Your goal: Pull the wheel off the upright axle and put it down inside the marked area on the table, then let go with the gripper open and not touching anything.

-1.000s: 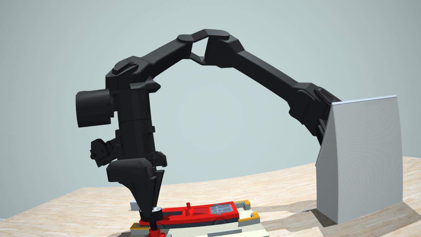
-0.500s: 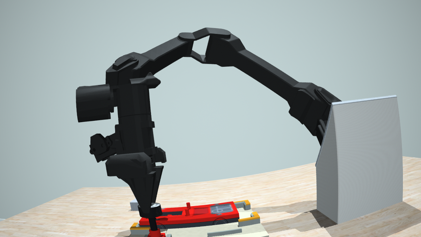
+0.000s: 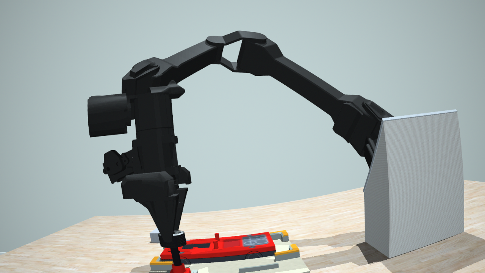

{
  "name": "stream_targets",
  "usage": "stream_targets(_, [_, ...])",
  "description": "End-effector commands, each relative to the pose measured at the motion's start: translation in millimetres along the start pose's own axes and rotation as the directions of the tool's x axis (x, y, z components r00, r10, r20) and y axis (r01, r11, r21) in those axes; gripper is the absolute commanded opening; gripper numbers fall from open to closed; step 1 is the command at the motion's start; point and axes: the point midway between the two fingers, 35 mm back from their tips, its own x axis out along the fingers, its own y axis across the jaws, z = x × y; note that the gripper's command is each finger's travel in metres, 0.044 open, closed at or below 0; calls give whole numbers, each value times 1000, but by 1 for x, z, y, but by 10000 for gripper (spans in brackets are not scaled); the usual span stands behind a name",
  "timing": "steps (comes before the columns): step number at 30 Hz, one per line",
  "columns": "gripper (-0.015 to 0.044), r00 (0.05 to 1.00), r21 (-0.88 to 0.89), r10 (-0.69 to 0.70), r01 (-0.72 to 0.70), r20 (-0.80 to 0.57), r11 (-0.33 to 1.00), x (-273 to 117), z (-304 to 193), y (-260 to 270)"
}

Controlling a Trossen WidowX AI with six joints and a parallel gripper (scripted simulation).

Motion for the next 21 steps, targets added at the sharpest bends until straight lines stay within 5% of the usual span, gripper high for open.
stream_targets(1, [0, 1000, 5, 4, -4, 0, 1000, -4, 0, 0])
stream_targets(21, [0, 1000, -6, 8, -8, -1, 1000, -32, -15, 31])
